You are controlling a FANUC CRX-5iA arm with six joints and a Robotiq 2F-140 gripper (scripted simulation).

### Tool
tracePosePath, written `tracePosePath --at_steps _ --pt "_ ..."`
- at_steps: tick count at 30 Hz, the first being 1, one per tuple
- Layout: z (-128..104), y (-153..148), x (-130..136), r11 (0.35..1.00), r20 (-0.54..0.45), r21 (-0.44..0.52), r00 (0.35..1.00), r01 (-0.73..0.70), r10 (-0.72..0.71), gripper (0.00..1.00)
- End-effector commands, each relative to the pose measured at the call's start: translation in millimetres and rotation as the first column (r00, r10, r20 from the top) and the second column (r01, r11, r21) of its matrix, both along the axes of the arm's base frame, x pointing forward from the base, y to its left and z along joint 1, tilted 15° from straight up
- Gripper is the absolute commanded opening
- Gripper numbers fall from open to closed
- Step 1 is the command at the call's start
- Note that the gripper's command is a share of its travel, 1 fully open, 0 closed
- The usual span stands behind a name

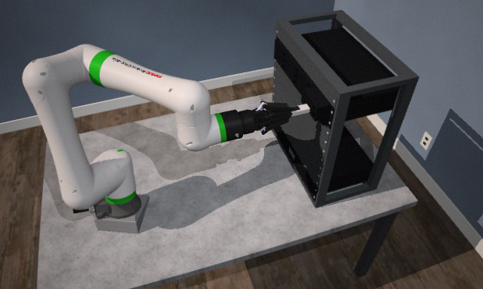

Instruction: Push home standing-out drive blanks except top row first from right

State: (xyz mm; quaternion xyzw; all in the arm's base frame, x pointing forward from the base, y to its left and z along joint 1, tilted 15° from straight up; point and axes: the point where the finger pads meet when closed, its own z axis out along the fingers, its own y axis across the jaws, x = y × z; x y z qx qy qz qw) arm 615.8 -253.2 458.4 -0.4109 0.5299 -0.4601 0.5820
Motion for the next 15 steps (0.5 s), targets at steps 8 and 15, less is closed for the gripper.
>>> tracePosePath --at_steps 8,15 --pt "0.7 -0.1 3.2 1.000 0.001 0.001 1.000 0.000 0.000 0.00" --pt "1.5 -0.1 10.6 1.000 0.001 0.001 1.000 0.000 0.000 0.00"
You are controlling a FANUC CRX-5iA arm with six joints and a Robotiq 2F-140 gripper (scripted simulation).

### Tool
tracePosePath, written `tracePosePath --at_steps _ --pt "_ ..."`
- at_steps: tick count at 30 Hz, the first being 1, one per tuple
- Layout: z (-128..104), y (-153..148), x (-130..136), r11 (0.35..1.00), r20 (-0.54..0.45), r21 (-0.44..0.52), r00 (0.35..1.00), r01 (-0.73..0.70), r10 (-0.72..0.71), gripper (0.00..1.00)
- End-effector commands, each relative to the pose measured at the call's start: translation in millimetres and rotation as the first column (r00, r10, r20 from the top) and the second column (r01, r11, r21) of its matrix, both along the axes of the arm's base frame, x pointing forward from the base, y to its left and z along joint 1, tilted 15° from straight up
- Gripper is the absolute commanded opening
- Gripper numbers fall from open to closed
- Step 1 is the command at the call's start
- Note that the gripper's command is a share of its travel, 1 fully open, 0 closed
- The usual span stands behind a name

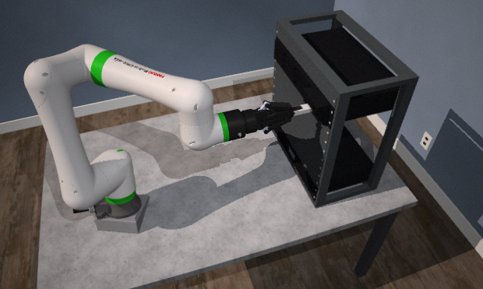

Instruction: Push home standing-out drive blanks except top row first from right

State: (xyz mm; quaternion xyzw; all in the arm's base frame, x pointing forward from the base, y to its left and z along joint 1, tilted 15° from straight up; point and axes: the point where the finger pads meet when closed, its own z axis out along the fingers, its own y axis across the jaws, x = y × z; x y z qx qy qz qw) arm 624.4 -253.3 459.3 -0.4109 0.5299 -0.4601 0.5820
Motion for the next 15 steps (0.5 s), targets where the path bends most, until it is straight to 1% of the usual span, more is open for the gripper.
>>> tracePosePath --at_steps 1,10,15 --pt "0.6 -0.1 2.0 1.000 0.001 0.001 1.000 0.000 0.000 0.00" --pt "0.6 -0.1 2.5 1.000 0.001 0.001 1.000 0.000 0.000 0.00" --pt "1.3 -0.1 9.4 1.000 0.001 0.001 1.000 0.000 0.000 0.00"
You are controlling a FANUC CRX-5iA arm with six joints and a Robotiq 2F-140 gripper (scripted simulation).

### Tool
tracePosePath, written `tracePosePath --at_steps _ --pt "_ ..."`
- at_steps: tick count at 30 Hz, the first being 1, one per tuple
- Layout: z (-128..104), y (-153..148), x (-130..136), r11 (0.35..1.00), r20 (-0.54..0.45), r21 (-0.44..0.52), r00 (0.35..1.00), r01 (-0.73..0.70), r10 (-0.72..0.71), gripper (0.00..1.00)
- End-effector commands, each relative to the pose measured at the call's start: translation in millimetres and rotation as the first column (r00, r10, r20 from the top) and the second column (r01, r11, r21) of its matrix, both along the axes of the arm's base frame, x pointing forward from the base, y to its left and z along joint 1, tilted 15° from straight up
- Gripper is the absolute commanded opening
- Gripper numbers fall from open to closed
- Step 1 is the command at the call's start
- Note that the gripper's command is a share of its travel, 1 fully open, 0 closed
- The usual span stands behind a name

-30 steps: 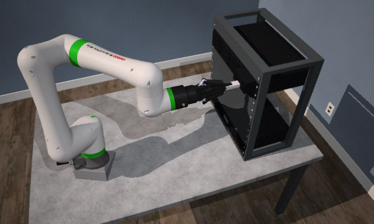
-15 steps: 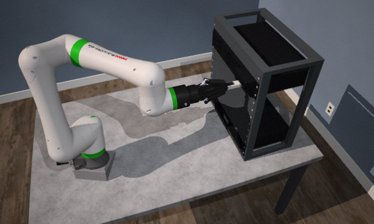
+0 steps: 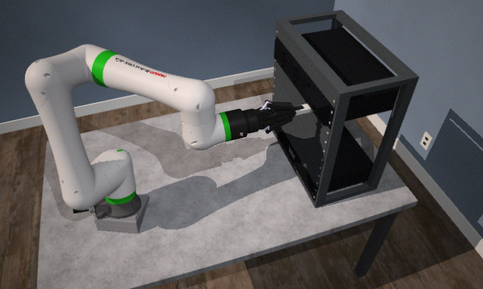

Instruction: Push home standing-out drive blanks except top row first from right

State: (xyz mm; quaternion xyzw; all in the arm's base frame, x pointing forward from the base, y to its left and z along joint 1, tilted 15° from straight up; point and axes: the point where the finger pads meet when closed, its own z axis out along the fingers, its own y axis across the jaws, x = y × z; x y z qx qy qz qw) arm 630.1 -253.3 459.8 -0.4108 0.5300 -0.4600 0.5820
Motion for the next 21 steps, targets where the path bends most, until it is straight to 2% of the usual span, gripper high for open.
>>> tracePosePath --at_steps 1,21 --pt "0.9 -0.1 5.0 1.000 0.001 0.000 1.000 0.000 0.000 0.00" --pt "1.4 -0.1 9.3 1.000 0.001 0.000 1.000 0.000 0.000 0.00"
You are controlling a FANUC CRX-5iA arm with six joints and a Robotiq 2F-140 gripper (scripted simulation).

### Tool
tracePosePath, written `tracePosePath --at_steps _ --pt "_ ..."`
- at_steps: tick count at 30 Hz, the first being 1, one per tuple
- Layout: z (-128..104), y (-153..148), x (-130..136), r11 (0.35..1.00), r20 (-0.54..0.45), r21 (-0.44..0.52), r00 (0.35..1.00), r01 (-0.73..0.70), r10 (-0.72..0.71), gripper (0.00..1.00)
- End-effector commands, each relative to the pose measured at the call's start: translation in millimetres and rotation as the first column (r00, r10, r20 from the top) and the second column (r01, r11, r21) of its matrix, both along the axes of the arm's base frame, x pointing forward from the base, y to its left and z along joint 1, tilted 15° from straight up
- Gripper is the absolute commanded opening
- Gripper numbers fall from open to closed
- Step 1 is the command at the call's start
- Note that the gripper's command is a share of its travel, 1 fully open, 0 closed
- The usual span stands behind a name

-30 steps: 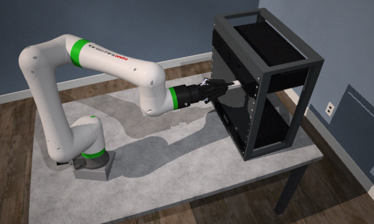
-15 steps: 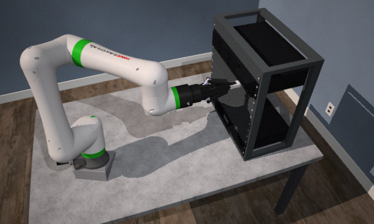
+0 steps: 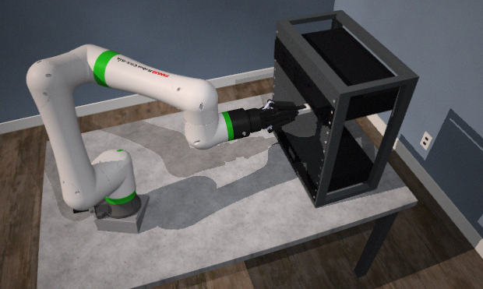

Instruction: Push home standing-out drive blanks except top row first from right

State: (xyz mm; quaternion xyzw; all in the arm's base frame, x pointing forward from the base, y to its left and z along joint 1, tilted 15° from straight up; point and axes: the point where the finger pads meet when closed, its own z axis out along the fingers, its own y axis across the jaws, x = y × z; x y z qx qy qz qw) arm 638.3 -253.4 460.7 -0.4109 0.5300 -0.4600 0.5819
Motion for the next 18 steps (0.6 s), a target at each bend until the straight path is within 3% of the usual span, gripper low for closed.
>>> tracePosePath --at_steps 1,18 --pt "0.5 0.0 1.0 1.000 0.001 0.001 1.000 0.000 0.000 0.00" --pt "0.9 0.0 4.0 1.000 0.001 0.001 1.000 0.000 0.000 0.00"
